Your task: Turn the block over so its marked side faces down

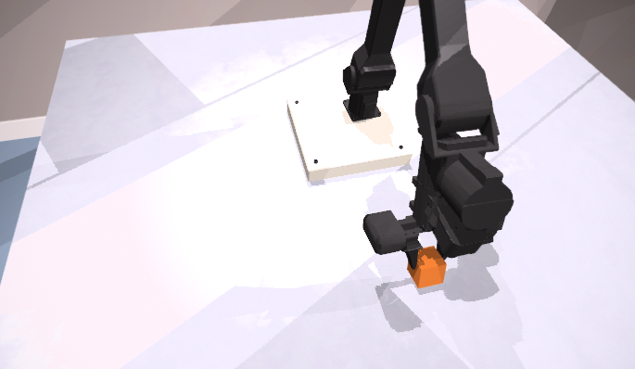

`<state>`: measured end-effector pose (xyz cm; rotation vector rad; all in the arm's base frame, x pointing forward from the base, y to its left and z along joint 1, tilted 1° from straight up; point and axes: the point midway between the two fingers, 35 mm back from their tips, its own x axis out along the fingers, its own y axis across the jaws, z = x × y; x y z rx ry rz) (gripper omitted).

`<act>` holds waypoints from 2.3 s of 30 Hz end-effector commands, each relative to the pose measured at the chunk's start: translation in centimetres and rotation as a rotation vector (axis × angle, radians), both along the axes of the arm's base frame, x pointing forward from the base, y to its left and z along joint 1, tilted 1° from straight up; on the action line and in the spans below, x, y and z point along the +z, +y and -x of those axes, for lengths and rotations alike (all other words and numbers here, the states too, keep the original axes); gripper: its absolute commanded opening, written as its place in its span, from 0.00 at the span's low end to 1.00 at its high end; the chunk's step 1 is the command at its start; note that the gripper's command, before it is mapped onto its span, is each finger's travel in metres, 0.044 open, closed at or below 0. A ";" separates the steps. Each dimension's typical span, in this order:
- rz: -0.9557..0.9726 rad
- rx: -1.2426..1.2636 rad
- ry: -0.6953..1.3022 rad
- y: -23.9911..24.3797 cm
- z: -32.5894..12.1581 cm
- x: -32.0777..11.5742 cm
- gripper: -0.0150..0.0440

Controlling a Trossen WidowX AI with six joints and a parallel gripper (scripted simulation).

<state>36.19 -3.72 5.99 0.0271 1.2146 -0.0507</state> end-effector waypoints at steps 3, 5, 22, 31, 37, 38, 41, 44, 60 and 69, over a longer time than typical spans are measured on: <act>0.002 0.004 -0.085 0.1 0.1 0.0 0.25; 0.004 0.004 -0.115 0.1 0.2 0.0 0.25; 0.014 0.004 -0.313 0.0 -0.3 -1.4 0.25; 0.021 0.004 -0.450 -0.1 -0.8 -2.8 0.25; 0.027 0.009 -0.542 -0.1 -0.7 -3.2 0.25; 0.028 0.011 -0.557 0.0 -0.6 -3.3 0.25; 0.033 0.016 -0.603 0.0 -0.4 -3.3 0.25; 0.036 0.017 -0.649 0.0 -0.1 -3.3 0.25; 0.038 0.009 -0.756 0.1 0.8 -2.9 0.25; 0.038 0.009 -0.756 0.1 0.8 -2.9 0.25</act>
